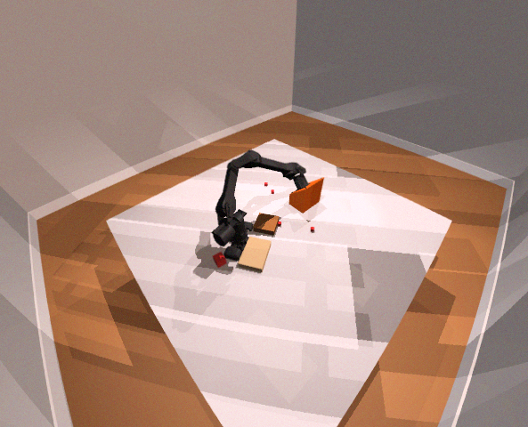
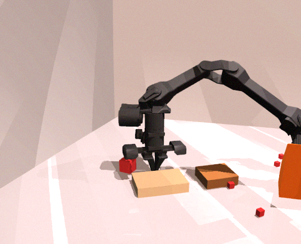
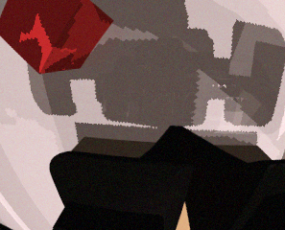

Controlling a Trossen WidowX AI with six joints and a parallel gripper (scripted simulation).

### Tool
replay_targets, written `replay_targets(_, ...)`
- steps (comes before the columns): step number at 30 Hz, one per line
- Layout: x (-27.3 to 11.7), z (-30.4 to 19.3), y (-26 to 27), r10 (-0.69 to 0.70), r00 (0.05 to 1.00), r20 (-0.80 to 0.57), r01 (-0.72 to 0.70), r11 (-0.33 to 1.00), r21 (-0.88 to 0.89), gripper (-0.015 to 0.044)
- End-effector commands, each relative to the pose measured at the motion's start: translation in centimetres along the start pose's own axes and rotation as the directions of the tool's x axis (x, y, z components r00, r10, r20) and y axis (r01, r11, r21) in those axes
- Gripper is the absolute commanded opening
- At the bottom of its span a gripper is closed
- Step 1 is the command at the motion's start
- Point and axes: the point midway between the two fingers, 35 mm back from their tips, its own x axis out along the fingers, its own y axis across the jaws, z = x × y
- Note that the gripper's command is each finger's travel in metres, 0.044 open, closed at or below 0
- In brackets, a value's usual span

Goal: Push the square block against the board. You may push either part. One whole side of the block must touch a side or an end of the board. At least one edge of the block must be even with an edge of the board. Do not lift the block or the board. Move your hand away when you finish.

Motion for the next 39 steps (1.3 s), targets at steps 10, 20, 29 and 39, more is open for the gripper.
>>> replay_targets(10,0.1,1.5,0.0,-0.001,1.000,-0.006,0.001,1.000,0.002,0.0000)
replay_targets(20,0.1,3.1,0.0,-0.002,1.000,-0.005,0.002,1.000,0.002,0.0000)
replay_targets(29,0.2,4.6,0.0,-0.002,1.000,-0.003,0.002,1.000,0.003,0.0000)
replay_targets(39,-5.3,4.2,0.1,-0.001,1.000,-0.006,0.001,1.000,0.002,0.0000)
